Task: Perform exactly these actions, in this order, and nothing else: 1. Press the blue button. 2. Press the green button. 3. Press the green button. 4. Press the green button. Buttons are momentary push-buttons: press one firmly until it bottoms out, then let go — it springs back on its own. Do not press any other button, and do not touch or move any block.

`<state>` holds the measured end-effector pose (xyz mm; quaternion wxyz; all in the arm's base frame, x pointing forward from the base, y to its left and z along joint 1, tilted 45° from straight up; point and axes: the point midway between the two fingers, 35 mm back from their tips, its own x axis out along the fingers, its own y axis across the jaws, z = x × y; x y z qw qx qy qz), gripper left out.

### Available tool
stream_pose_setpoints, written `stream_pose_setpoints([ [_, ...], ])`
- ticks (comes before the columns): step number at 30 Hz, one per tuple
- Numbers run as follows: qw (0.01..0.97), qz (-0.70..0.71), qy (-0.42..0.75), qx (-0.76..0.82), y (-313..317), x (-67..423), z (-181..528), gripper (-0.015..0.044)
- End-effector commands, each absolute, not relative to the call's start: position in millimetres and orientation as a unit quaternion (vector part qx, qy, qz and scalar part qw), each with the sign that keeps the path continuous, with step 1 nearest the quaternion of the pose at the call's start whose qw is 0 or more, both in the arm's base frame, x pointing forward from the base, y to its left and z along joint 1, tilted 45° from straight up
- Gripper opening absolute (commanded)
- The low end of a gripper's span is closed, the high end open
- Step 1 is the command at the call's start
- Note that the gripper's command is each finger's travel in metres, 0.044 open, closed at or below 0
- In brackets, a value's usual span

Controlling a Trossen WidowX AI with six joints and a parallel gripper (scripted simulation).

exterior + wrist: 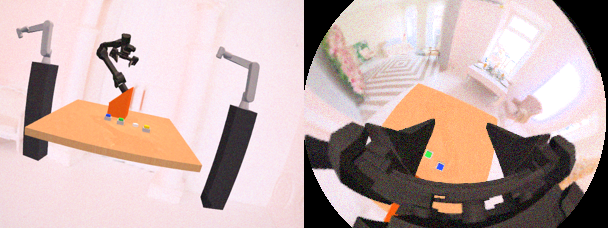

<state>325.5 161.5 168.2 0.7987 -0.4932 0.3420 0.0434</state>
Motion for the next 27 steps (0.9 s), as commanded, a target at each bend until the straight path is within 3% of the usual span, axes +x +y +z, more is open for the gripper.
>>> stream_pose_setpoints([
  [1, 0.777, -0.017, 0.430, -0.460, 103.2, 320.4, 120.2, 0.0400],
  [12, 0.666, -0.209, 0.635, -0.331, -45.2, 230.6, 24.7, 0.0400],
  [20, 0.653, -0.225, 0.649, -0.318, -54.8, 218.5, 19.4, 0.0400],
  [27, 0.652, -0.226, 0.649, -0.319, -97.7, 221.3, -22.7, 0.0216],
])
